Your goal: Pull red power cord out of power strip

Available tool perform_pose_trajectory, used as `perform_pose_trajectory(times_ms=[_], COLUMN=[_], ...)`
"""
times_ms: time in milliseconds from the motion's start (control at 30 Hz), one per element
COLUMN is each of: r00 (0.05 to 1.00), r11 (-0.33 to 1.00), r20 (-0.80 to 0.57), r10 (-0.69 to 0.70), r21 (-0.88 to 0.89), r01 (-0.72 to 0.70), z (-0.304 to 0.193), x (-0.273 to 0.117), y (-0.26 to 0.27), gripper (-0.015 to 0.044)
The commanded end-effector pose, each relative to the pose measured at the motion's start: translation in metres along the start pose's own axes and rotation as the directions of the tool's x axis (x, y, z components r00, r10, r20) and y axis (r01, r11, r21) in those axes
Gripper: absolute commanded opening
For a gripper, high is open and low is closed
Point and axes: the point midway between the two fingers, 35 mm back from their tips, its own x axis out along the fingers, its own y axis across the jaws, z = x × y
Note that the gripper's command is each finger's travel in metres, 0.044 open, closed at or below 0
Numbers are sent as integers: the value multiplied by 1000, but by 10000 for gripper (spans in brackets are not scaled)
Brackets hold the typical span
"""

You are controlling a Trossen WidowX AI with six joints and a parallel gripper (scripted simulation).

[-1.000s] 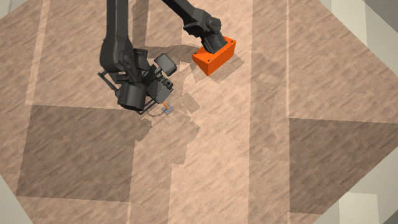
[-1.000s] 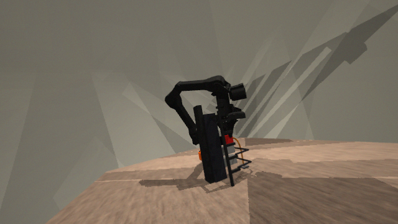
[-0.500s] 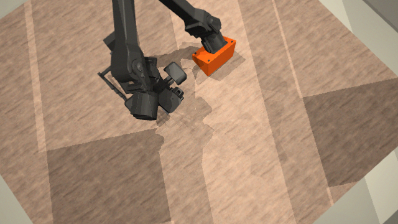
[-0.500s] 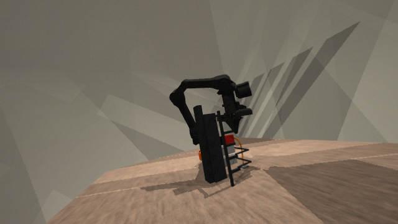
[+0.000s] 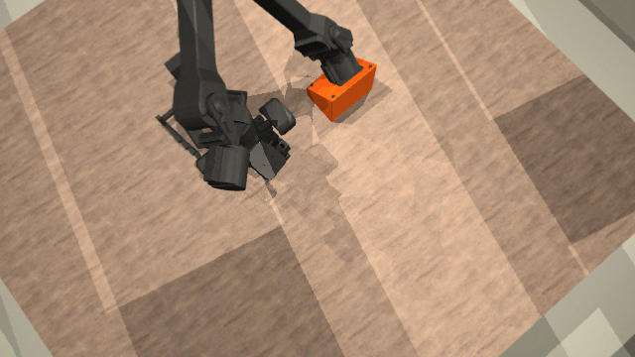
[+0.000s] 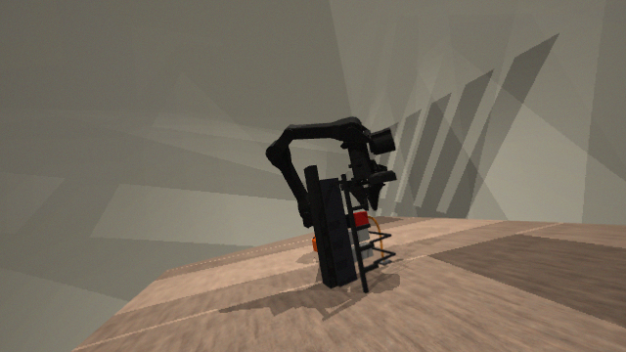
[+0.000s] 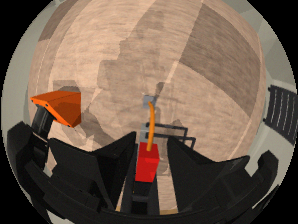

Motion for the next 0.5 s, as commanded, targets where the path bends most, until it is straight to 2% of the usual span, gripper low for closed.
perform_pose_trajectory(times_ms=[0,467], r00=[1000,1000], r11=[1000,1000], r20=[-10,-12], r10=[4,5], r21=[-8,-9], r01=[-4,-5], z=[1,-18], x=[-4,-5], y=[0,0], gripper=[160,160])
